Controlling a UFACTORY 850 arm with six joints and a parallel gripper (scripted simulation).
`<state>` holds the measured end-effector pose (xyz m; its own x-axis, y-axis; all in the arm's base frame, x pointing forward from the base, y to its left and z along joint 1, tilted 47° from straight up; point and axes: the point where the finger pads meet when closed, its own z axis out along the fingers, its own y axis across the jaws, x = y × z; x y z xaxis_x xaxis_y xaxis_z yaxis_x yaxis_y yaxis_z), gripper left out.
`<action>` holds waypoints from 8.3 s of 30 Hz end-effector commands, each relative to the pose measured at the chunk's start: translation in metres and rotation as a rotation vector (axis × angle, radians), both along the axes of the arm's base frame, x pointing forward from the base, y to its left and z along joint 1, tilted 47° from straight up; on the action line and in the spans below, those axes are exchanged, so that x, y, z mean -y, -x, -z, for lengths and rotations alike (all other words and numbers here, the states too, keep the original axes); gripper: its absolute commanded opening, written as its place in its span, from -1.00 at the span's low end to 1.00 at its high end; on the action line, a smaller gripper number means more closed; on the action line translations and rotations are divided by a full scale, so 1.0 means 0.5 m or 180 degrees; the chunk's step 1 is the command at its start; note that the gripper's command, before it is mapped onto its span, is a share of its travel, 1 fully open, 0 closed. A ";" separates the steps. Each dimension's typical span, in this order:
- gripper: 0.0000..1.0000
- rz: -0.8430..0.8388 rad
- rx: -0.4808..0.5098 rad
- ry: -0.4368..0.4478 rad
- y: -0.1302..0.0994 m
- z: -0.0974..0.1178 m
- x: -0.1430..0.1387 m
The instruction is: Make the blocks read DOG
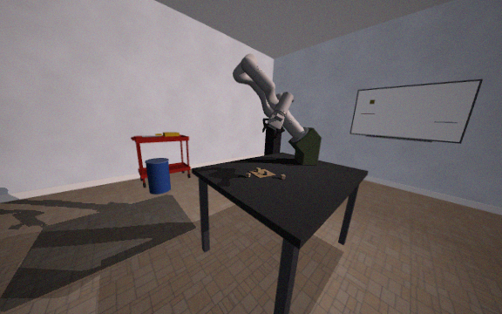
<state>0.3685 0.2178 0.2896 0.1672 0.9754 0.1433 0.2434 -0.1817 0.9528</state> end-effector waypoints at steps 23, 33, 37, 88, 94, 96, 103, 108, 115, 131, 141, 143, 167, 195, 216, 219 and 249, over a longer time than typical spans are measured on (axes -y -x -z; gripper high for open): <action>1.00 -0.1017 -0.0289 -0.0975 -0.147 0.233 -0.095; 1.00 -0.1244 -0.0668 -0.1455 -0.144 0.331 -0.103; 1.00 -0.1252 -0.0686 -0.1477 -0.144 0.335 -0.104; 1.00 -0.1248 -0.0699 -0.1516 -0.187 0.252 -0.012; 1.00 -0.1254 -0.0687 -0.1484 -0.201 0.200 0.055; 1.00 -0.1256 -0.0683 -0.1472 -0.203 0.190 0.070; 1.00 -0.1256 -0.0683 -0.1472 -0.203 0.190 0.070; 1.00 -0.1256 -0.0683 -0.1472 -0.203 0.190 0.070; 1.00 -0.1256 -0.0683 -0.1472 -0.203 0.190 0.070; 1.00 -0.1256 -0.0683 -0.1472 -0.203 0.190 0.070; 1.00 -0.1256 -0.0683 -0.1472 -0.203 0.190 0.070; 1.00 -0.1256 -0.0683 -0.1472 -0.203 0.190 0.070; 1.00 -0.1255 -0.0683 -0.1472 -0.409 -0.001 0.082; 1.00 -0.1255 -0.0683 -0.1472 -0.409 -0.001 0.082; 1.00 -0.1257 -0.0686 -0.1447 -0.318 0.063 0.156; 1.00 -0.1257 -0.0686 -0.1453 -0.267 0.090 0.187; 1.00 -0.1256 -0.0683 -0.1472 -0.213 0.113 0.213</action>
